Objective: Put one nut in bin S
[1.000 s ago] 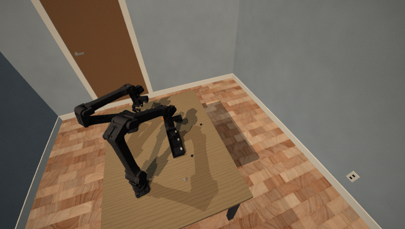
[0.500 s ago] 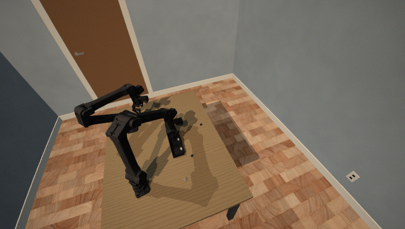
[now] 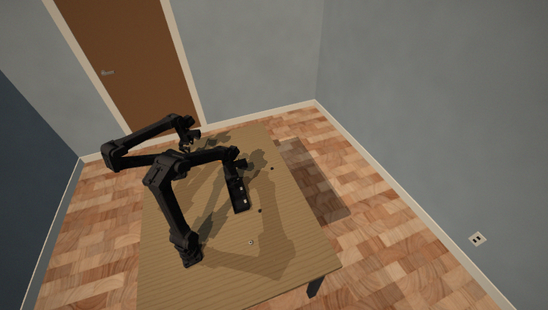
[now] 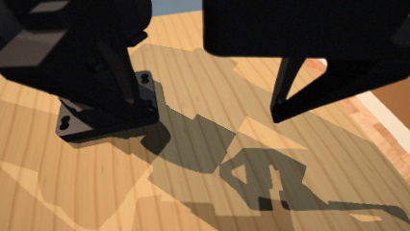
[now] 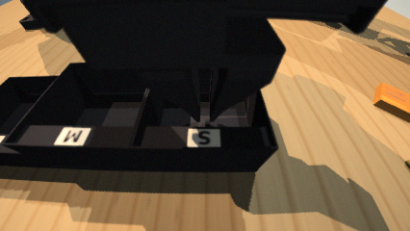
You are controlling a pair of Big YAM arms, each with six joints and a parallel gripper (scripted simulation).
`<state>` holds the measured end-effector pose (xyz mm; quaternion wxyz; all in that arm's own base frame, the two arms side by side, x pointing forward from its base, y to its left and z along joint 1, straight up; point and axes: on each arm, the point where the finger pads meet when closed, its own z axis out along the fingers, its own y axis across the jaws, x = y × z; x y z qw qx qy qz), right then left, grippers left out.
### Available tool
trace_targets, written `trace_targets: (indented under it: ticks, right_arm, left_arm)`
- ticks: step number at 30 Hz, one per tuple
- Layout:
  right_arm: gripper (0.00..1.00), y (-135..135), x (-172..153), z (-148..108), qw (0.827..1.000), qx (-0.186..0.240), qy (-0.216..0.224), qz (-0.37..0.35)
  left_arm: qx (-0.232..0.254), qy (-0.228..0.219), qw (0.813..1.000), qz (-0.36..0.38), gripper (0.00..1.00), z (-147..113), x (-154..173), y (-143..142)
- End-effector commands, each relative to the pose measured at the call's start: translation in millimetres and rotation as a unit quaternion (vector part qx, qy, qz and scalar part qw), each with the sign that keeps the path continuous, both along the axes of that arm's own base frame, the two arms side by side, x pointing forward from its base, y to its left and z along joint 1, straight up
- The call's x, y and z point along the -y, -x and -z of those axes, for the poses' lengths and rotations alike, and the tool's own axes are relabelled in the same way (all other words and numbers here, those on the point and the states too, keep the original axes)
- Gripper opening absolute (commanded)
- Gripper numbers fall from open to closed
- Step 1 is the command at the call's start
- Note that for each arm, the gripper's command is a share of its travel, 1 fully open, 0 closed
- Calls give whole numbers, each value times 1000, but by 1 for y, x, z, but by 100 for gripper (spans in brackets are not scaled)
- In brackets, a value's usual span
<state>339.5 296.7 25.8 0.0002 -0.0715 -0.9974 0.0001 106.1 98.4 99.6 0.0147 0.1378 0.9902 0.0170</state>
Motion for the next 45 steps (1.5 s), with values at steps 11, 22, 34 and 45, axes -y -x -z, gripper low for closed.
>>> trace_targets:
  ticks: [11,22,34,45]
  right_arm:
    - [9,-10,-8,-9,1000,12,-11,1]
    - [9,-10,-8,-9,1000,12,-11,1]
    - [9,-12,-7,-20,1000,17,-14,7]
    - [9,-17,-12,-40,1000,23,-20,7]
  left_arm:
    - [2,-2,1000,-7,100,-2,-3,0]
    - [2,-2,1000,-7,100,-2,-3,0]
    - [2,-2,1000,-7,100,-2,-3,0]
    - [2,-2,1000,-7,100,-2,-3,0]
